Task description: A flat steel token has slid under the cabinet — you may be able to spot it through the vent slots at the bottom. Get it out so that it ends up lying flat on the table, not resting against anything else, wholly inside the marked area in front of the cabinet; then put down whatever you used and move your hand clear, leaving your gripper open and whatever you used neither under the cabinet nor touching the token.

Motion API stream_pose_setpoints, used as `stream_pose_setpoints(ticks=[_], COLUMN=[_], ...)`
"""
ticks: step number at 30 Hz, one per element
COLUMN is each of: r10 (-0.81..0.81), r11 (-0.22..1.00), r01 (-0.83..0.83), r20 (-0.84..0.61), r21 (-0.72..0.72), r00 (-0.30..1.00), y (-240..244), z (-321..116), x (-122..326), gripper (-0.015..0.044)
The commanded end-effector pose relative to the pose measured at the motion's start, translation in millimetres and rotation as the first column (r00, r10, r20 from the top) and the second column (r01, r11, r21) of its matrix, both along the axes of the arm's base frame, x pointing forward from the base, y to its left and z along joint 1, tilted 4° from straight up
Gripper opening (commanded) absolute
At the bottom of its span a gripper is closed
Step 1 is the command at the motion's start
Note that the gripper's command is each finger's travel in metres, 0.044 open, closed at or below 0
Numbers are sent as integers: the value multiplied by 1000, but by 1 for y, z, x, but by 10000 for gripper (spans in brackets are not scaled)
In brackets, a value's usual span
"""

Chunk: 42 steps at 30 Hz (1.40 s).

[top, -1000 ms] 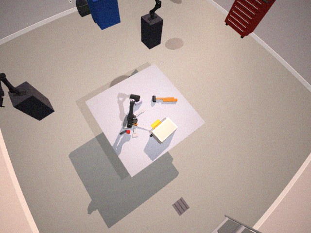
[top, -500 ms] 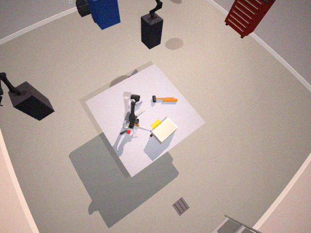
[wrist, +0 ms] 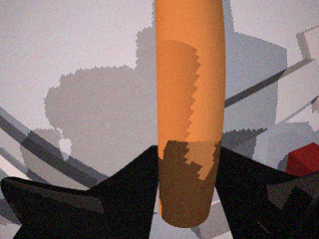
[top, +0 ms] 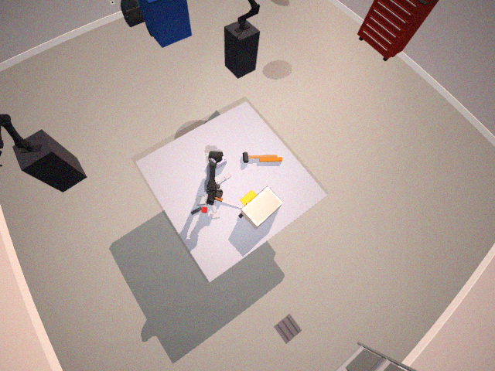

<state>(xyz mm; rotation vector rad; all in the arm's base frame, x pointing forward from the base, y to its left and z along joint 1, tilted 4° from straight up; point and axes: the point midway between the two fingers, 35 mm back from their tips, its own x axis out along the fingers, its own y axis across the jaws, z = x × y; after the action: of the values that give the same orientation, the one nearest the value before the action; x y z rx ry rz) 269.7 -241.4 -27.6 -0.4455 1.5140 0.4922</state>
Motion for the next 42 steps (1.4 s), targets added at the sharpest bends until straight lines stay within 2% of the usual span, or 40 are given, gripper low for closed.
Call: stream_pose_setpoints(ticks=[1, 5, 8, 25, 29, 38, 42], r10=[0, 0, 0, 0, 4, 4, 4], r11=[1000, 1000, 1000, 1000, 1000, 1000, 1000], r01=[0, 0, 0, 0, -4, -4, -4], r20=[0, 0, -8, -10, -5, -5, -5], r21=[0, 0, 3, 4, 3, 3, 3], r00=[1000, 1000, 1000, 1000, 1000, 1000, 1000], y=[0, 0, 0, 0, 0, 0, 0], z=[0, 0, 0, -3, 0, 0, 0], x=[0, 0, 0, 1, 2, 2, 2], gripper=[200, 200, 270, 270, 165, 105, 0])
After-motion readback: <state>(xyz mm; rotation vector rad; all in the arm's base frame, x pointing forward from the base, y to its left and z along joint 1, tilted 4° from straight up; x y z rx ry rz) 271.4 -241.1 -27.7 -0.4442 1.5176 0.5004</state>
